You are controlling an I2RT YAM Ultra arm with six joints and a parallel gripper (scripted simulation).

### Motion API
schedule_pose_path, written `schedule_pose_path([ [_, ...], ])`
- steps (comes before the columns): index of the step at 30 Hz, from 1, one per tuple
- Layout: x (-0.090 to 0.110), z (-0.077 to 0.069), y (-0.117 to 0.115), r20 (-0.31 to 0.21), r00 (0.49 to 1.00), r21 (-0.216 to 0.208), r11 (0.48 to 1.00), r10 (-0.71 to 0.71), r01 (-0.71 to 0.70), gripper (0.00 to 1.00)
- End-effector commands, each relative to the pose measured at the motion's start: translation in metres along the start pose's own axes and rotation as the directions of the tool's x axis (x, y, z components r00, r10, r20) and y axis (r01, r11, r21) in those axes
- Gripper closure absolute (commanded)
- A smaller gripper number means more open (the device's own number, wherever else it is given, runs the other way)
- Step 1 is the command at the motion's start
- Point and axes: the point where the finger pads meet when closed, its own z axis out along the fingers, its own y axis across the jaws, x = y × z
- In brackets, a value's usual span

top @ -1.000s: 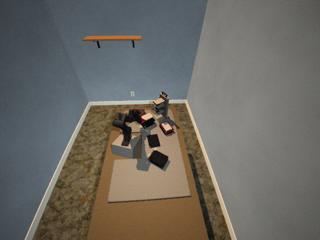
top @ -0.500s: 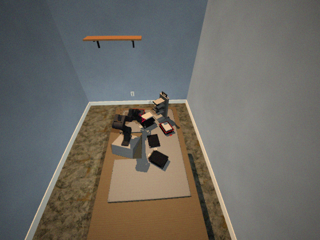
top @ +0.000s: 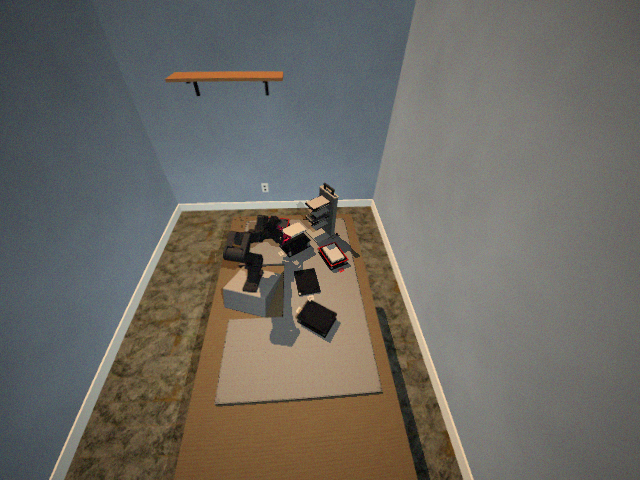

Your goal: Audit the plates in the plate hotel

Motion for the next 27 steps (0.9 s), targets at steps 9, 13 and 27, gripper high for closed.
schedule_pose_path([
  [9,-0.022,-0.01,0.002,0.021,1.0,-0.001,1.0,0.02,-0.02,0.14],
  [13,-0.025,-0.012,0.002,0.021,1.0,-0.001,1.0,0.02,-0.02,0.14],
  [27,-0.036,-0.019,0.002,0.021,1.0,-0.001,1.0,0.02,-0.02,0.14],
])
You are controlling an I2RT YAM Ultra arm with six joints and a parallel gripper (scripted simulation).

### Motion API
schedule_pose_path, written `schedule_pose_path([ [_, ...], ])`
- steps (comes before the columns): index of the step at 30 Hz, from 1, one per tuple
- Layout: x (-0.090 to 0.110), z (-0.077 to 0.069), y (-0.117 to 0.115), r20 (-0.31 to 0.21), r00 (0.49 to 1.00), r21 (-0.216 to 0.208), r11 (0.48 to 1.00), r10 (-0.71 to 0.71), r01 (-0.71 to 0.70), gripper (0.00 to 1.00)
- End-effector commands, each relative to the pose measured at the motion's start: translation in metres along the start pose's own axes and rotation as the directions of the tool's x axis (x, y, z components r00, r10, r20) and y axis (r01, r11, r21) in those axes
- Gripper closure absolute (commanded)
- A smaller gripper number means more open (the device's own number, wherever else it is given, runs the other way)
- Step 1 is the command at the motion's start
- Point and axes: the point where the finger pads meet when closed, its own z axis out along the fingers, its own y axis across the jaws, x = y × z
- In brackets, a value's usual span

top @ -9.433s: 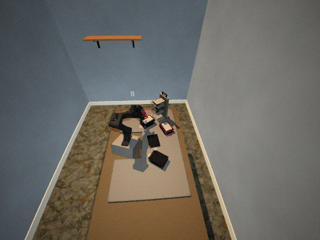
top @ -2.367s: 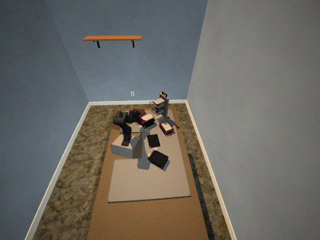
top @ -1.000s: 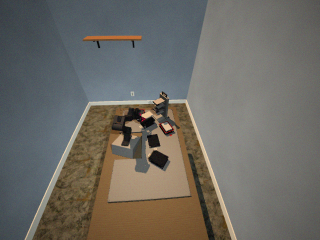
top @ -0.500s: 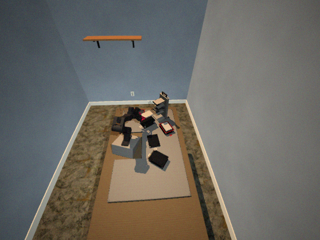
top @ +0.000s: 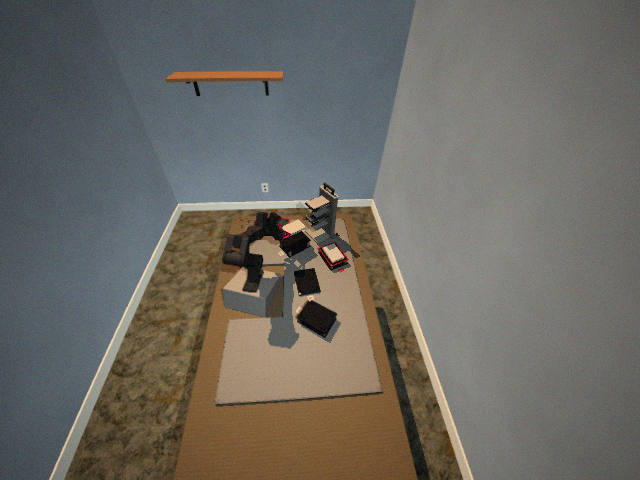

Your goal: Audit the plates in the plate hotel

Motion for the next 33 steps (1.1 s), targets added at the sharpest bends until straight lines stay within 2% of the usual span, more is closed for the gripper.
schedule_pose_path([
  [1,-0.017,-0.008,0.002,0.028,0.999,-0.004,1.0,0.025,-0.025,0.14],
  [33,-0.042,-0.023,0.001,0.027,0.999,-0.004,1.0,0.025,-0.025,0.14],
])
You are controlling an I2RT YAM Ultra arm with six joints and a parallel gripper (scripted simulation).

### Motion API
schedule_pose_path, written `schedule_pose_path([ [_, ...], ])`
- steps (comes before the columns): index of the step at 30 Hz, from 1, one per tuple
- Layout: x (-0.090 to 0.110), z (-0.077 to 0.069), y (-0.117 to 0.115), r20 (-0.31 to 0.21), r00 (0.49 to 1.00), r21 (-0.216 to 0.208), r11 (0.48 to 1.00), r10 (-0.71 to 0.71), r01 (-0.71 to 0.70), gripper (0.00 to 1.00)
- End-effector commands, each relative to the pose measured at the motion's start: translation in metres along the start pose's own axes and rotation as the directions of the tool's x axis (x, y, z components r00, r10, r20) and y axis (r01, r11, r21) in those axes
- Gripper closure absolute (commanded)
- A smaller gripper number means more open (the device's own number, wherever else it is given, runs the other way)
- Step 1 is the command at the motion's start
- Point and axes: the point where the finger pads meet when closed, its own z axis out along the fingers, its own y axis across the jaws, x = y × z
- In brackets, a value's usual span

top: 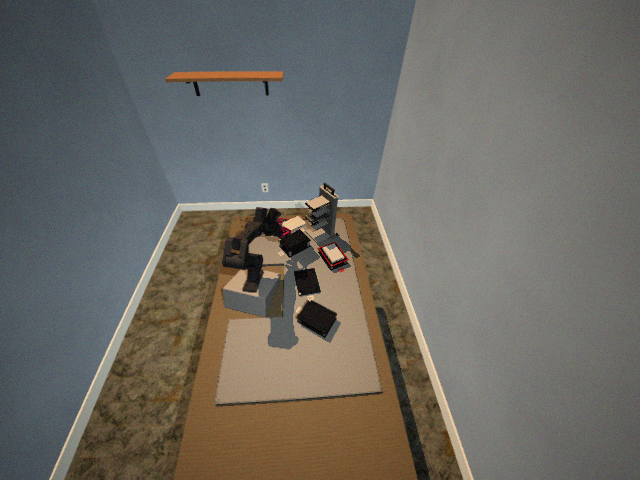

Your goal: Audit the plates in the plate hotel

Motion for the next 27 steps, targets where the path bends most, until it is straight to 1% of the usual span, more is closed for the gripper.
schedule_pose_path([
  [1,-0.018,-0.009,0.001,0.031,0.999,-0.005,1.0,0.027,-0.027,0.14],
  [27,-0.037,-0.021,0.0,0.031,0.999,-0.005,1.0,0.028,-0.028,0.14],
])
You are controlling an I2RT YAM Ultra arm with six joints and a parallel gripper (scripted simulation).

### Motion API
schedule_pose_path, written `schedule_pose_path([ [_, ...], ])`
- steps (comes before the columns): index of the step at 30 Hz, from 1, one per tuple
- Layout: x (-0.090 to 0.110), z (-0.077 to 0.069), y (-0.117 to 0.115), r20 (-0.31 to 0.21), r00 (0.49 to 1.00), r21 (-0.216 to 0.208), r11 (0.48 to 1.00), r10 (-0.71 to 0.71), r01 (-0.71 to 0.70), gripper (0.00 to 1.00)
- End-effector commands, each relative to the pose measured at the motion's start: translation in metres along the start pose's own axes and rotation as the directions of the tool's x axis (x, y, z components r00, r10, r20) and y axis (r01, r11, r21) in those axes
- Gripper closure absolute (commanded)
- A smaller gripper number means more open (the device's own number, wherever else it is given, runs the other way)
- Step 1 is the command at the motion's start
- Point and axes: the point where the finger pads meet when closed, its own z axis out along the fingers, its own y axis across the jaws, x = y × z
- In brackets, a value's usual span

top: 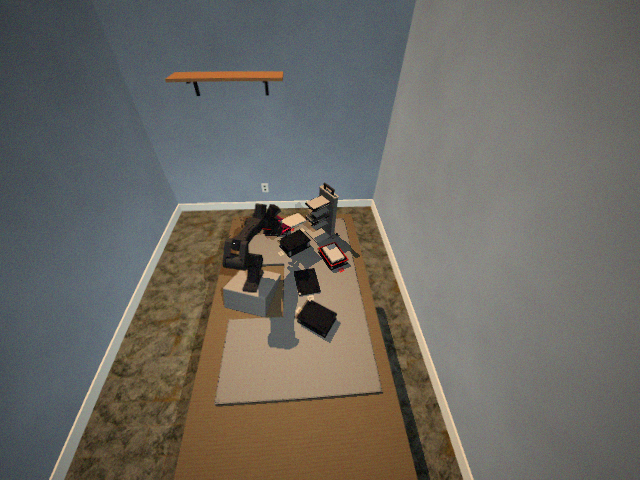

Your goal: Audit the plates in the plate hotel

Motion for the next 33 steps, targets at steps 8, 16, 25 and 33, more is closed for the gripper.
schedule_pose_path([
  [8,-0.023,-0.013,-0.001,0.03,0.999,-0.005,1.0,0.027,-0.027,0.14],
  [16,-0.027,-0.016,-0.001,0.028,0.999,-0.004,1.0,0.025,-0.025,0.14],
  [25,-0.02,-0.011,-0.001,0.013,1.0,0.008,1.0,0.007,-0.007,0.14],
  [33,-0.02,-0.011,-0.001,0.013,1.0,0.008,1.0,0.007,-0.007,0.14],
])
